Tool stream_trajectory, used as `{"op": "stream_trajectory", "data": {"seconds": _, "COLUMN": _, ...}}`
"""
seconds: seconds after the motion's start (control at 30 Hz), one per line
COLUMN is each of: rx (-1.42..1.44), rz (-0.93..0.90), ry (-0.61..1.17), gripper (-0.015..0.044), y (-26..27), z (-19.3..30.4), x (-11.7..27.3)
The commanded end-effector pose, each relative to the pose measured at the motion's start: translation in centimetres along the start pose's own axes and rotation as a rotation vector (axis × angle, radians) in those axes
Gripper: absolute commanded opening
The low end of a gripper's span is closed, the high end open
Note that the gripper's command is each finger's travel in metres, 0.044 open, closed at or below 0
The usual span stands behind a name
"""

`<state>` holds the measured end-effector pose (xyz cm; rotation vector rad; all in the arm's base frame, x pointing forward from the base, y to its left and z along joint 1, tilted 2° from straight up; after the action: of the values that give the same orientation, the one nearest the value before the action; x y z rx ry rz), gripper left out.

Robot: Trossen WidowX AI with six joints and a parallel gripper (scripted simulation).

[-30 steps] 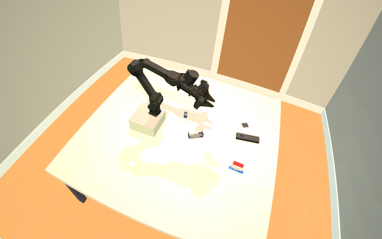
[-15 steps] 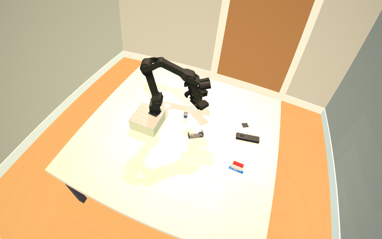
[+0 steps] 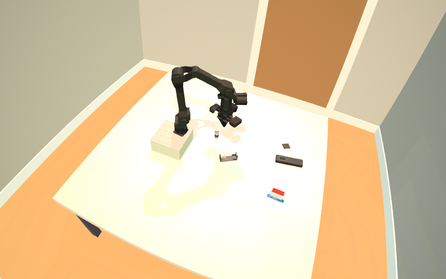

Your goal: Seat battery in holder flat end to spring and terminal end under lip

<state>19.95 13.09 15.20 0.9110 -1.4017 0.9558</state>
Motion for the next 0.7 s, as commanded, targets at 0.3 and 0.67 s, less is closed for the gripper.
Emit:
{"op": "stream_trajectory", "data": {"seconds": 0.3, "rx": 0.01, "rz": -0.01, "ry": 0.02, "gripper": 0.0, "y": 0.2, "z": 0.3, "x": -7.6}}
{"op": "stream_trajectory", "data": {"seconds": 0.67, "rx": 0.01, "rz": -0.011, "ry": 0.019, "gripper": 0.0, "y": 1.5, "z": 0.3, "x": -7.6}}
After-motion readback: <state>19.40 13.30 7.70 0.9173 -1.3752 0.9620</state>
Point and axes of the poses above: the point midway between the two fingers, 35 mm back from their tips, its own x axis back along the fingers, its own y axis across the jaws, z = x × y, the point moved 8 cm from there along x, back along the fingers, and after that the axes turned 6 degrees about -x, right-handed, at the moved point
